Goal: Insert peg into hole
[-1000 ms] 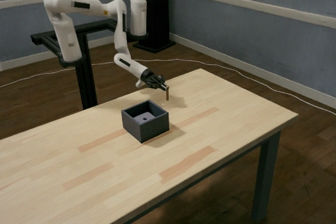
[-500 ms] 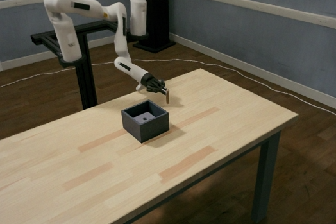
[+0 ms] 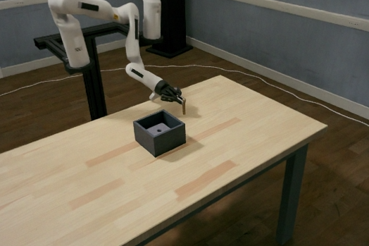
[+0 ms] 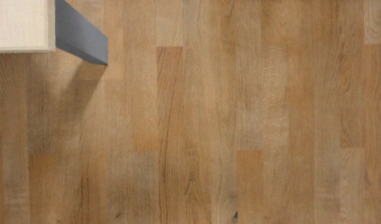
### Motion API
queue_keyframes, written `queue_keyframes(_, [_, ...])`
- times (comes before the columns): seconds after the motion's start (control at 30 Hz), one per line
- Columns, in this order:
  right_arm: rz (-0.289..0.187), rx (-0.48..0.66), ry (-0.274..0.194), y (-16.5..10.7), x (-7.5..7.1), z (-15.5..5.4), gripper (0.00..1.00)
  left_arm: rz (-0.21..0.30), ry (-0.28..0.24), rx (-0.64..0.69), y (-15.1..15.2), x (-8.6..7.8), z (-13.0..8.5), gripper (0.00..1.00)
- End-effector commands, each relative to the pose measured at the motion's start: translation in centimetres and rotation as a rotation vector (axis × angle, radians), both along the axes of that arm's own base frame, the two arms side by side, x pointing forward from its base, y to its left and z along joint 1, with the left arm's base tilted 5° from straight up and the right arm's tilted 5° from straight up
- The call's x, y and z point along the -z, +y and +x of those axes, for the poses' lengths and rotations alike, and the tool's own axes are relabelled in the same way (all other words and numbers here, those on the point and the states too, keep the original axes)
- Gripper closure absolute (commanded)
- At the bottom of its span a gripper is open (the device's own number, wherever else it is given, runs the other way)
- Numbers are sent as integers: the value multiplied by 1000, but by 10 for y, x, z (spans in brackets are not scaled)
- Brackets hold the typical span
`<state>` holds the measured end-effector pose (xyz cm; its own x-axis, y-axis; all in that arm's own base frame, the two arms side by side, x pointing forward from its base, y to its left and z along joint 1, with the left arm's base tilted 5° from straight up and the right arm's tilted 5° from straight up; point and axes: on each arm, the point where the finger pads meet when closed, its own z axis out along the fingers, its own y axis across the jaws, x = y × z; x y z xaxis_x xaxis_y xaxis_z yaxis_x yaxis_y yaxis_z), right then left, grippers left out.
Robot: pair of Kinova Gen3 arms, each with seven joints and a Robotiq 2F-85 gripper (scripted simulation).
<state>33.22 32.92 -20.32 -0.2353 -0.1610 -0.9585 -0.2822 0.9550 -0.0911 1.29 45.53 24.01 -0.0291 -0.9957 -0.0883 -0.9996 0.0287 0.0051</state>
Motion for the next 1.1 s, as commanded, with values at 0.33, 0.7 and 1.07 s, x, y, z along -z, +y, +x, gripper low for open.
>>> queue_keyframes(0.33, [1,0,-1,0,0,0,903,2,0,0,0,-1,0,2])
queue_keyframes(0.7, [1,0,-1,0,5,0,903,2,0,0,0,-1,0,2])
queue_keyframes(1.07, [1,0,-1,0,9,0,903,2,0,0,0,-1,0,2])
